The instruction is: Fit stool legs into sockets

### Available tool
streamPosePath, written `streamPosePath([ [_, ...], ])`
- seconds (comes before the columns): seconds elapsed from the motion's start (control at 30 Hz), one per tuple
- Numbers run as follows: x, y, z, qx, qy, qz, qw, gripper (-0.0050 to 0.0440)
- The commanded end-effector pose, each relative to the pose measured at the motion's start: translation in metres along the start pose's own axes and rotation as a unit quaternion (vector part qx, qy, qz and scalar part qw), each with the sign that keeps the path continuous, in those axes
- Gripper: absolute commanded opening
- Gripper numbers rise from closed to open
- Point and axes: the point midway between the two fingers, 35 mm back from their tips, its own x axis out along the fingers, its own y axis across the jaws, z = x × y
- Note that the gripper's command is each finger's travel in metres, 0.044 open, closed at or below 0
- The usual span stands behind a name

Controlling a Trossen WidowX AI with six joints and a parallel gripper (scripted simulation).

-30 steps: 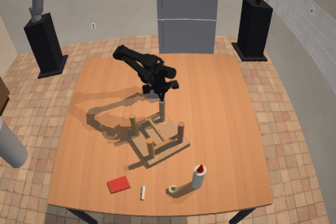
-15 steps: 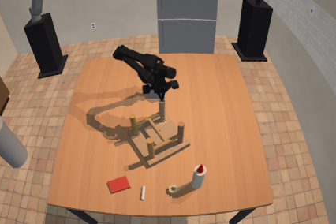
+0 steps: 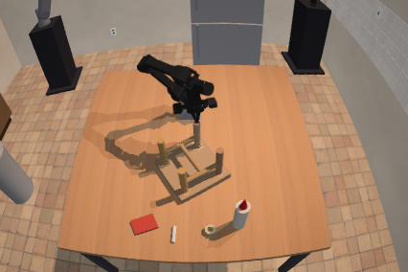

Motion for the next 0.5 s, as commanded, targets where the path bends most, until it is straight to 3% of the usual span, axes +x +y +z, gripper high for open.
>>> streamPosePath([
  [0.0, 0.025, -0.001, -0.007, -0.001, 0.032, -0.017, 0.999, 0.0],
  [0.47, 0.012, 0.0, -0.002, -0.001, 0.024, -0.013, 1.0, 0.0],
])
